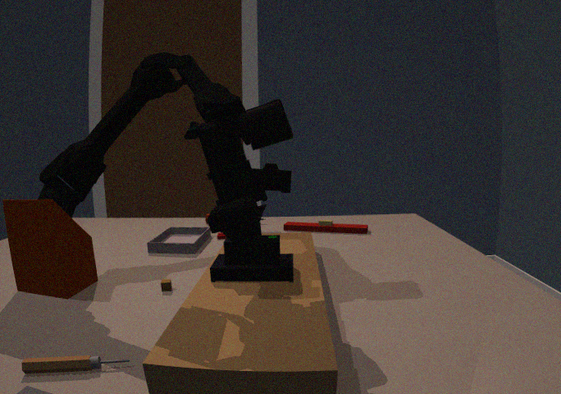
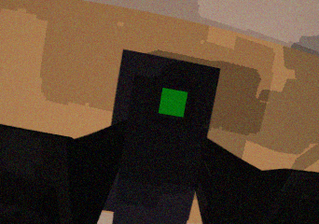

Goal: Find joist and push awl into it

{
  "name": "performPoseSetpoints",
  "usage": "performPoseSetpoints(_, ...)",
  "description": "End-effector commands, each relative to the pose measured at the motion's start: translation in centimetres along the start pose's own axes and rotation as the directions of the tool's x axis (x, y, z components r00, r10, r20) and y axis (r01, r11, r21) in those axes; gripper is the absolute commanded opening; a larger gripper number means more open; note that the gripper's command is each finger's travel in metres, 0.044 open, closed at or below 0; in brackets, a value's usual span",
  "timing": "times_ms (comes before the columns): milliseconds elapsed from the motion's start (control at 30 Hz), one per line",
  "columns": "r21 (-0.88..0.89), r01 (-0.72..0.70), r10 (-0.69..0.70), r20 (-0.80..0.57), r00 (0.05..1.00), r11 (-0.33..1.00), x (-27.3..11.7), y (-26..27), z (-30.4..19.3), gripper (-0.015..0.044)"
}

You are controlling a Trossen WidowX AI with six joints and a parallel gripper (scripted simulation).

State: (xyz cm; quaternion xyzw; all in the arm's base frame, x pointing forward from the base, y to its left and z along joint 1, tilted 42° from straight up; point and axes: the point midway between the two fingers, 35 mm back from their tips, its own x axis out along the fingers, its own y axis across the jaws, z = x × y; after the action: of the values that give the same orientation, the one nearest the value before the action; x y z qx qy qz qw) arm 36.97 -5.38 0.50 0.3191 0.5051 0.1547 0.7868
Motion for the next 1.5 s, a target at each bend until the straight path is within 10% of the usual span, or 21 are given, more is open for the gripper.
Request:
performPoseSetpoints(0,-0.001,0.003,-0.003,0.0,1.0,1.0,0.0,-1.2,0.0,0.0)
performPoseSetpoints(1467,-0.004,0.009,-0.009,0.001,1.0,1.0,-0.1,-11.1,0.0,0.0)
